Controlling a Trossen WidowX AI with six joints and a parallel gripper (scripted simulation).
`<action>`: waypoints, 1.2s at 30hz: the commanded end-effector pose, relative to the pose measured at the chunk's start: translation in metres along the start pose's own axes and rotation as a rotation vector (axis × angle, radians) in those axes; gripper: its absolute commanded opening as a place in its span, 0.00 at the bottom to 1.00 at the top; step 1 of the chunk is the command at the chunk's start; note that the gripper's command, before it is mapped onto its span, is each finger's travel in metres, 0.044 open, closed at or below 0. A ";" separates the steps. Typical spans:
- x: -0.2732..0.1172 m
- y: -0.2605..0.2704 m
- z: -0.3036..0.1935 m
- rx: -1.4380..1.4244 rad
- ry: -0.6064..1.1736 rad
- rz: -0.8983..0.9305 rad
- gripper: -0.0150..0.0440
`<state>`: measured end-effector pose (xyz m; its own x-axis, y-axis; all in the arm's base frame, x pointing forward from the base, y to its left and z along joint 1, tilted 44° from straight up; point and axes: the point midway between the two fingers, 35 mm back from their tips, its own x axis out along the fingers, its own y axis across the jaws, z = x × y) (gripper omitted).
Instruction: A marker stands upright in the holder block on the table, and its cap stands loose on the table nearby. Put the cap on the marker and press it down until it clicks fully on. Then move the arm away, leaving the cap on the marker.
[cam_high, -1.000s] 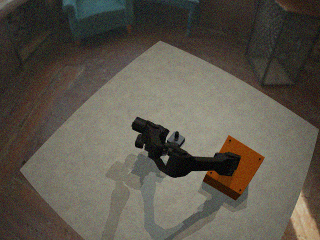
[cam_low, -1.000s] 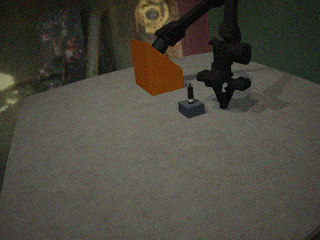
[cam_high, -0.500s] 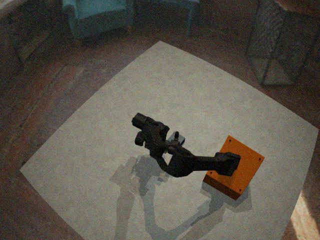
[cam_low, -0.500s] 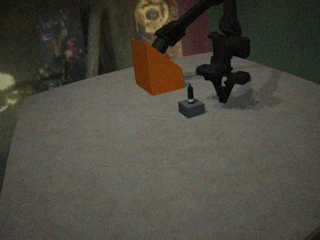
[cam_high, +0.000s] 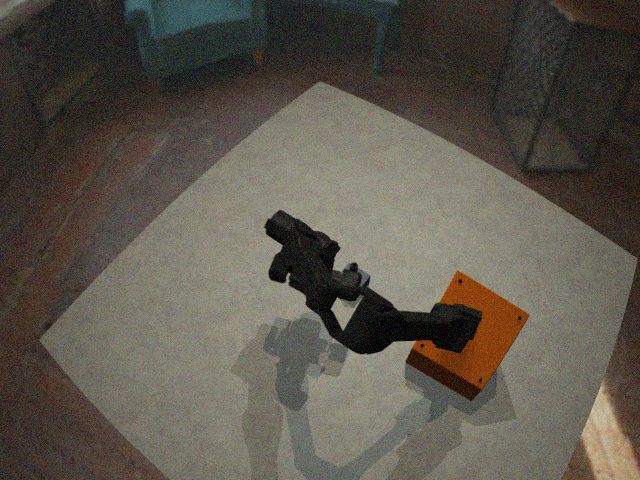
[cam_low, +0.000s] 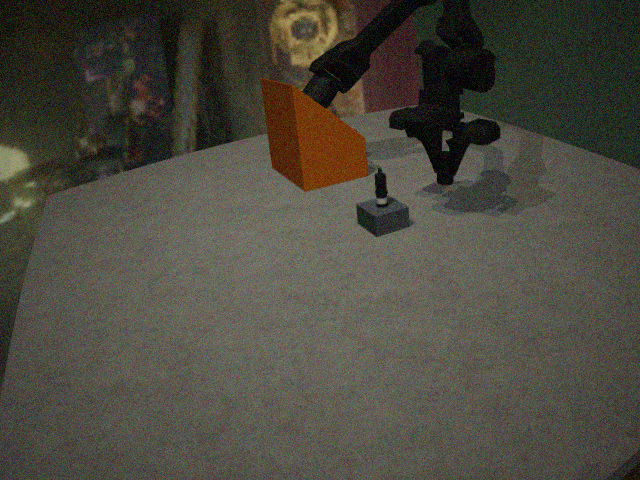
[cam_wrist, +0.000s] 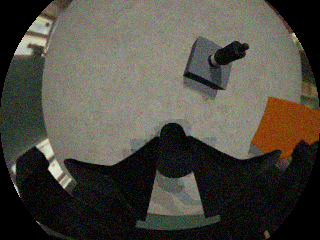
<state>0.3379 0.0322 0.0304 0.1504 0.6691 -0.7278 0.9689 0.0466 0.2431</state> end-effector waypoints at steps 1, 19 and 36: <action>-0.007 -0.002 0.009 0.000 -0.004 0.004 0.25; -0.036 -0.033 0.062 0.001 -0.021 -0.003 0.25; -0.059 -0.064 0.095 0.000 -0.004 0.002 0.25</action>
<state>0.2885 -0.0758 -0.0021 0.1520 0.6665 -0.7298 0.9698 0.0421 0.2404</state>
